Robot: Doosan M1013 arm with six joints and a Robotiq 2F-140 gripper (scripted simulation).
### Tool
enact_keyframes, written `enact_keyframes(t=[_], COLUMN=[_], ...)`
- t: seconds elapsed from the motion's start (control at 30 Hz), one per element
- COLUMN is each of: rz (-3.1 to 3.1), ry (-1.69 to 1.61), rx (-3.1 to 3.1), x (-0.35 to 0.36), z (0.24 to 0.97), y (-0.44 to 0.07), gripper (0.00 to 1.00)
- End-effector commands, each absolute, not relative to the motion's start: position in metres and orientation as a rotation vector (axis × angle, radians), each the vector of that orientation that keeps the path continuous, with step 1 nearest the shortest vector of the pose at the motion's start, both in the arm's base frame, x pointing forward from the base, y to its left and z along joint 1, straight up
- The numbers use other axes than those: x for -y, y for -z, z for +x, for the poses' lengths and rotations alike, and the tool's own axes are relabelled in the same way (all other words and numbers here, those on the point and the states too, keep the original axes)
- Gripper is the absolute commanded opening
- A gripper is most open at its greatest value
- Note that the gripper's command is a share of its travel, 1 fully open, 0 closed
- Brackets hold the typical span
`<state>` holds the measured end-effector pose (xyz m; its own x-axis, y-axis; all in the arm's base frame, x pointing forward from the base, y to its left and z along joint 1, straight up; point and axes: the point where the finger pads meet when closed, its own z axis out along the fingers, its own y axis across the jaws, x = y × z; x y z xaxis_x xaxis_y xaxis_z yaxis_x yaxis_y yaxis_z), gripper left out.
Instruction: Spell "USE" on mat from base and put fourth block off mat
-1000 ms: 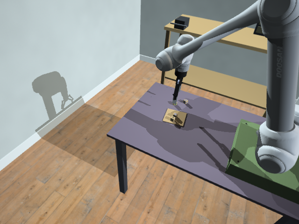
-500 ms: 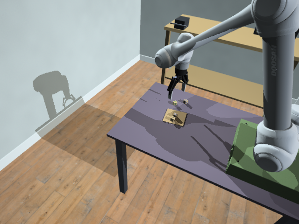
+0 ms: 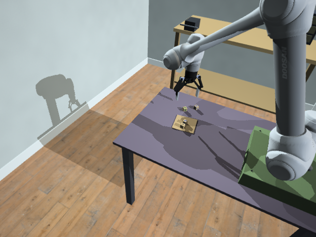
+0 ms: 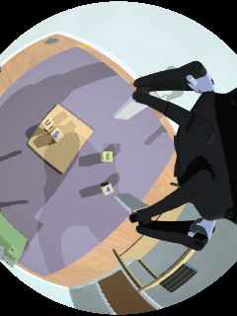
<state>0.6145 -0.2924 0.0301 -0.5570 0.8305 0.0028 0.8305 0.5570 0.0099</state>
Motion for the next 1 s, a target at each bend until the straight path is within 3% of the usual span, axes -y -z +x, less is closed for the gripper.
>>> enact_keyframes(t=[0.0, 0.03, 0.97], rz=[1.485, 1.485, 1.485], ry=[-0.013, -0.013, -0.013], rx=[-2.766, -2.766, -2.766], x=[0.2926, 0.2926, 0.2926], z=[0.6145, 0.6145, 0.6145], y=[-0.0302, -0.0302, -0.0302], gripper=[1.00, 0.37, 0.37])
